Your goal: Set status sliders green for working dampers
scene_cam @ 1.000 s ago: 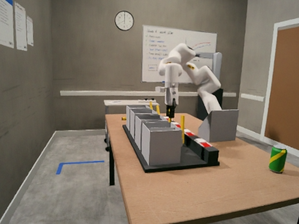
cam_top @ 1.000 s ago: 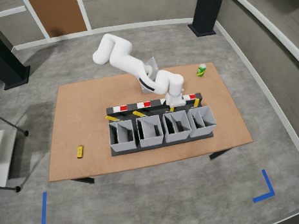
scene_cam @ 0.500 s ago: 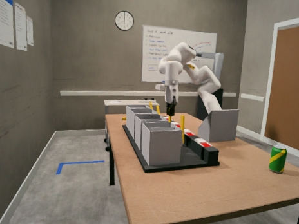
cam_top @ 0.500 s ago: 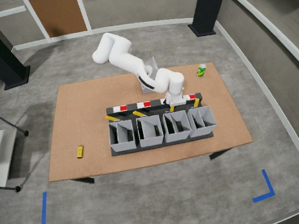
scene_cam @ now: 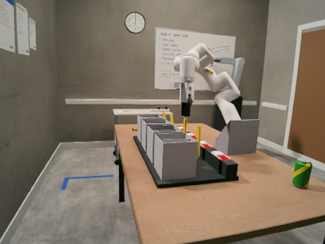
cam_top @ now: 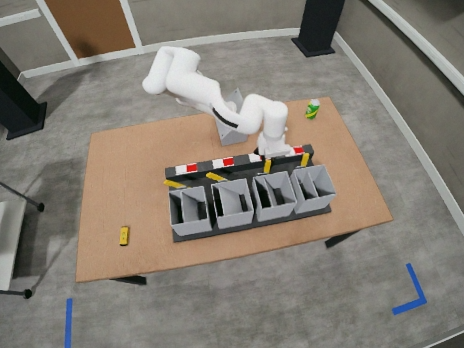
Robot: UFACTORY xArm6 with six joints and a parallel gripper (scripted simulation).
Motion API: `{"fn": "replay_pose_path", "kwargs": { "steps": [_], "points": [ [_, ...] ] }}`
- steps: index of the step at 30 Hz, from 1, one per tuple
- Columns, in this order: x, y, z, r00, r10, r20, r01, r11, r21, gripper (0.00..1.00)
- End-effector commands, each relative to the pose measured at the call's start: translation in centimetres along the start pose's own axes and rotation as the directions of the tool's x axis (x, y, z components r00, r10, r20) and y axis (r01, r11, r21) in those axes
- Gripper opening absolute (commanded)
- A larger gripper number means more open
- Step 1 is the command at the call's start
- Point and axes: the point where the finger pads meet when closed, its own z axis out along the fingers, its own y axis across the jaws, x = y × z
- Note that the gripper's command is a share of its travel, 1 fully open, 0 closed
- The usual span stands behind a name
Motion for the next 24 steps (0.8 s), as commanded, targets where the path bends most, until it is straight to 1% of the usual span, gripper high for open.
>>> {"fn": "replay_pose_path", "kwargs": {
  "steps": [1, 5, 10, 12, 14, 16, 18, 20, 24],
  "points": [
    [0.1, 0.0, -0.8, 1.0, 0.001, -0.001, -0.001, 1.0, 0.001, 0.39],
    [0.1, 0.0, -1.5, 1.0, 0.001, -0.001, -0.001, 1.0, 0.001, 0.39],
    [0.1, 0.0, -1.6, 1.0, 0.001, -0.001, -0.001, 1.0, 0.001, 0.39],
    [0.5, 0.0, -1.7, 1.0, 0.001, -0.001, -0.001, 1.0, -0.001, 0.39],
    [2.8, -0.2, -2.1, 1.0, 0.001, -0.001, -0.001, 1.0, -0.008, 0.39],
    [2.8, -0.2, -2.1, 1.0, 0.001, -0.001, -0.001, 1.0, -0.008, 0.39],
    [6.1, -0.4, -2.7, 1.0, 0.001, -0.002, -0.001, 1.0, -0.018, 0.39],
    [7.0, -0.4, -2.8, 1.0, 0.001, -0.001, -0.001, 1.0, -0.02, 0.39],
    [10.3, -0.6, -3.4, 1.0, 0.001, -0.002, -0.001, 1.0, -0.031, 0.39]
  ]
}}
